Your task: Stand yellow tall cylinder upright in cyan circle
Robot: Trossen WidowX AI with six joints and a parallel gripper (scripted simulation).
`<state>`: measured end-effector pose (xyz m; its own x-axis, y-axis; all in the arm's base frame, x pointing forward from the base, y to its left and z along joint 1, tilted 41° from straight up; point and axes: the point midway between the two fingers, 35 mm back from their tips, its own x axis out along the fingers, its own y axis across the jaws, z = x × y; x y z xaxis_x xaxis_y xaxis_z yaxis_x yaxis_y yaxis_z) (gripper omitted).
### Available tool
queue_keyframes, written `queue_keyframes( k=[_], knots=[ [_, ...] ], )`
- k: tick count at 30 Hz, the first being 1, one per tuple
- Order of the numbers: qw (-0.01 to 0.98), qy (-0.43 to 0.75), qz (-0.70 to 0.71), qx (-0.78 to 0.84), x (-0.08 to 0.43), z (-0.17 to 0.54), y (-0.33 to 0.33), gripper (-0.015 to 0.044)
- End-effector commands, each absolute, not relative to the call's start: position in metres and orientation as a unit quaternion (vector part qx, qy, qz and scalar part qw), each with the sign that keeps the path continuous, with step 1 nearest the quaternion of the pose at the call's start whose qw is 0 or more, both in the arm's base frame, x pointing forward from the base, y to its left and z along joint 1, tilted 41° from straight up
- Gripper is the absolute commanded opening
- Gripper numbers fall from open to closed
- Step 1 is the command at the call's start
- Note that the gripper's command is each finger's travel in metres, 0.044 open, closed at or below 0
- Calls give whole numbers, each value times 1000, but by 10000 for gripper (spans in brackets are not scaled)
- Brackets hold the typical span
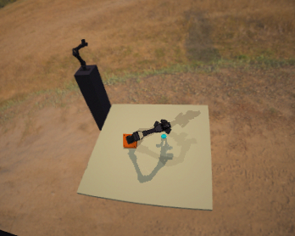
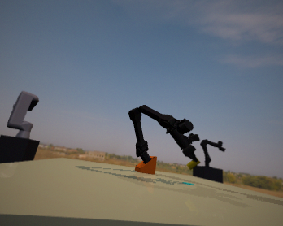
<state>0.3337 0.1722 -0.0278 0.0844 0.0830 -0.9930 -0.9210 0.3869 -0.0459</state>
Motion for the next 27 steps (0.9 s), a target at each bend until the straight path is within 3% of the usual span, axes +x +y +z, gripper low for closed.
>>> queue_keyframes(
  k=[1,27],
  knots=[
    [633,538,409,-378,332,-28,171,105],
    [676,464,453,-350,333,-22,168,105]
  ],
)
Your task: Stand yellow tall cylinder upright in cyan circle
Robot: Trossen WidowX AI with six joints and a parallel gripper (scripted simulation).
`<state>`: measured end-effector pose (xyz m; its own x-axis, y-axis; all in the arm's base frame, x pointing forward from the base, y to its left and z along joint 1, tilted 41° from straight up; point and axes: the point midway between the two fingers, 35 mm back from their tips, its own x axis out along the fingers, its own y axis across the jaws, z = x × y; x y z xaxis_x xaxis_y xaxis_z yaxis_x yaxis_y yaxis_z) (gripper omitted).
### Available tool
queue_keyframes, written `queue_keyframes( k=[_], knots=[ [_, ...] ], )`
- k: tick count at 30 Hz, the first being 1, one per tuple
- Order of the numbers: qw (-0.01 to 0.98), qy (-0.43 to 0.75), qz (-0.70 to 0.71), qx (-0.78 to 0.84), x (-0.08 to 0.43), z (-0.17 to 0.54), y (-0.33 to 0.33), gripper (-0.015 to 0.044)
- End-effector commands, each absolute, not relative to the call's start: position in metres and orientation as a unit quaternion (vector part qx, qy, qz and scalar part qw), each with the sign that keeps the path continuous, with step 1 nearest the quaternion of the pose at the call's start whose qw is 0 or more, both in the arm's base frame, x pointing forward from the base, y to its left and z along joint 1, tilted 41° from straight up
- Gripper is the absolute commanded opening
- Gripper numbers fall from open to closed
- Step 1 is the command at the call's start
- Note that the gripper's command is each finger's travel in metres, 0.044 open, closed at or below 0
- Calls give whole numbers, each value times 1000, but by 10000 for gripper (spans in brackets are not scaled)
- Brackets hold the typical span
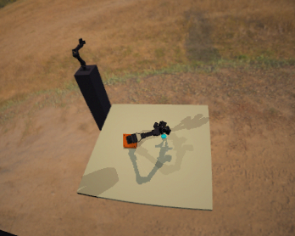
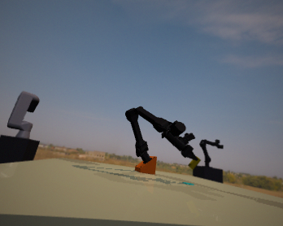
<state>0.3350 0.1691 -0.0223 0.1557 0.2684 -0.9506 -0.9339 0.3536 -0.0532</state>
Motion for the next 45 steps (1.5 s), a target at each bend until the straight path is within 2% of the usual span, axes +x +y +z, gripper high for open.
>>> queue_keyframes(
  k=[1,45],
  knots=[
    [677,461,455,-349,333,-22,168,105],
    [734,308,509,-328,327,0,159,105]
  ],
)
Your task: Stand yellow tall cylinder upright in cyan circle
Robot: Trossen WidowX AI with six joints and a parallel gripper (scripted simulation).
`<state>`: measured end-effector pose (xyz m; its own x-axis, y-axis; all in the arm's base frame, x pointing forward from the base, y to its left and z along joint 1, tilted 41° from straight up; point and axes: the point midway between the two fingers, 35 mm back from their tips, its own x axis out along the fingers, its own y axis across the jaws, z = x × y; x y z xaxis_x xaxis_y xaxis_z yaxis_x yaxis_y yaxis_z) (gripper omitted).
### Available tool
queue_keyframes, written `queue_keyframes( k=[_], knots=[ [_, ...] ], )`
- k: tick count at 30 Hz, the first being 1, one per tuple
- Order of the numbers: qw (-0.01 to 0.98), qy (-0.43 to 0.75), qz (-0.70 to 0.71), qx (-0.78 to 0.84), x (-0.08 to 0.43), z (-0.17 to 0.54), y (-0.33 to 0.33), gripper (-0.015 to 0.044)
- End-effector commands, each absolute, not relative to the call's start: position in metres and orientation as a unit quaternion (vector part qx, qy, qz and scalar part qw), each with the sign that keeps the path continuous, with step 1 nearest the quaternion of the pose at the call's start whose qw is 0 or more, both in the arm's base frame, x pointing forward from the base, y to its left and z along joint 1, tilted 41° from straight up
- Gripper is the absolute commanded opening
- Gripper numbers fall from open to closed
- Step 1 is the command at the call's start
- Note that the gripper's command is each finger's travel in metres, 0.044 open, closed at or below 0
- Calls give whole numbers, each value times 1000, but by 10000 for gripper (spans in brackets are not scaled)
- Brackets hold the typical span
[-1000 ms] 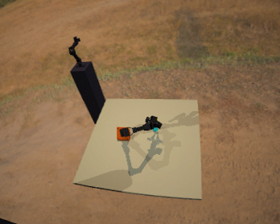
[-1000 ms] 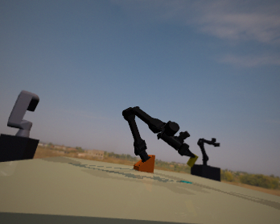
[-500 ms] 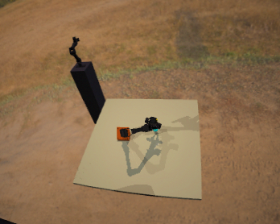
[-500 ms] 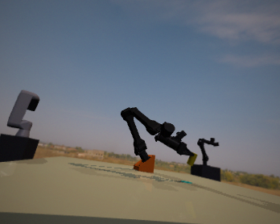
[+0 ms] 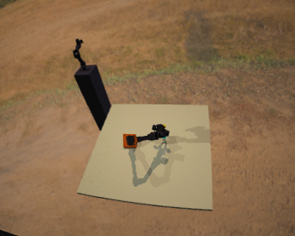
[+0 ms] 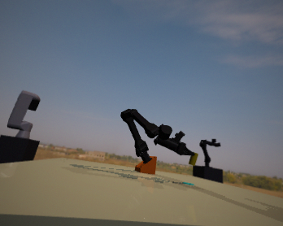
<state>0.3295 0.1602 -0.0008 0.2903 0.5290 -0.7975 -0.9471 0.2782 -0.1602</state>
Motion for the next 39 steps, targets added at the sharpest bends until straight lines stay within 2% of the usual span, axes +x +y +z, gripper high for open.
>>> queue_keyframes(
  k=[1,27,39],
  knots=[
    [735,304,509,-328,326,1,159,105],
    [756,202,527,-331,316,18,152,105],
    [756,200,528,-332,315,19,152,105]
  ],
)
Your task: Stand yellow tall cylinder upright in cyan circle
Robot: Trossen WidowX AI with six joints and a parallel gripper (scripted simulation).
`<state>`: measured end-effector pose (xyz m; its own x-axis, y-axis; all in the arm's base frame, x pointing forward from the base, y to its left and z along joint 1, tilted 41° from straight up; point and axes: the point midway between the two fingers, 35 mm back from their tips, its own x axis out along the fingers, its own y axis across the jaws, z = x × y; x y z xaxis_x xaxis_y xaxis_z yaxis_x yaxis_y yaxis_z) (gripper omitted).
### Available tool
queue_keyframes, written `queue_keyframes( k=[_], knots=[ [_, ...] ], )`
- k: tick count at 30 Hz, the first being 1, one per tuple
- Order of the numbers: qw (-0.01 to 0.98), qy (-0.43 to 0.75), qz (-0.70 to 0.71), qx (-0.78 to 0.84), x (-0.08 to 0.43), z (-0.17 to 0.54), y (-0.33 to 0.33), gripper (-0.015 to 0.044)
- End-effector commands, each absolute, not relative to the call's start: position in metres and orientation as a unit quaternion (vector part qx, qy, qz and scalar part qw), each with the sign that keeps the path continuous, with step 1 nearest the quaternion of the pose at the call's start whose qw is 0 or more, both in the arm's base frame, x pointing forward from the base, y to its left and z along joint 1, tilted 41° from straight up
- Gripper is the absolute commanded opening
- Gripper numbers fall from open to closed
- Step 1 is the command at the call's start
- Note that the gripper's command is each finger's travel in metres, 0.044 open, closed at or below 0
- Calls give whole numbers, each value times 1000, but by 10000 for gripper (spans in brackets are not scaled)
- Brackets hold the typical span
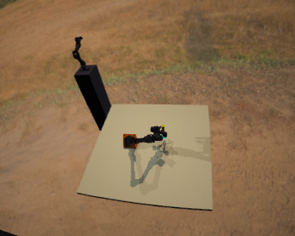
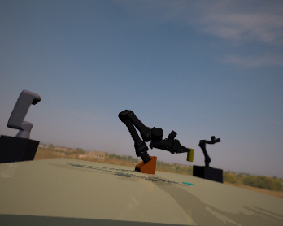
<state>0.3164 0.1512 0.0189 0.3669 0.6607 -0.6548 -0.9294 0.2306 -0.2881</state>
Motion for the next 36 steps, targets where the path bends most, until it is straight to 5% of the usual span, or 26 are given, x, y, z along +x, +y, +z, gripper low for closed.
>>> queue_keyframes(
  k=[1,36],
  knots=[
    [756,200,528,-332,315,19,152,105],
    [756,207,525,-333,322,-62,79,105]
  ],
)
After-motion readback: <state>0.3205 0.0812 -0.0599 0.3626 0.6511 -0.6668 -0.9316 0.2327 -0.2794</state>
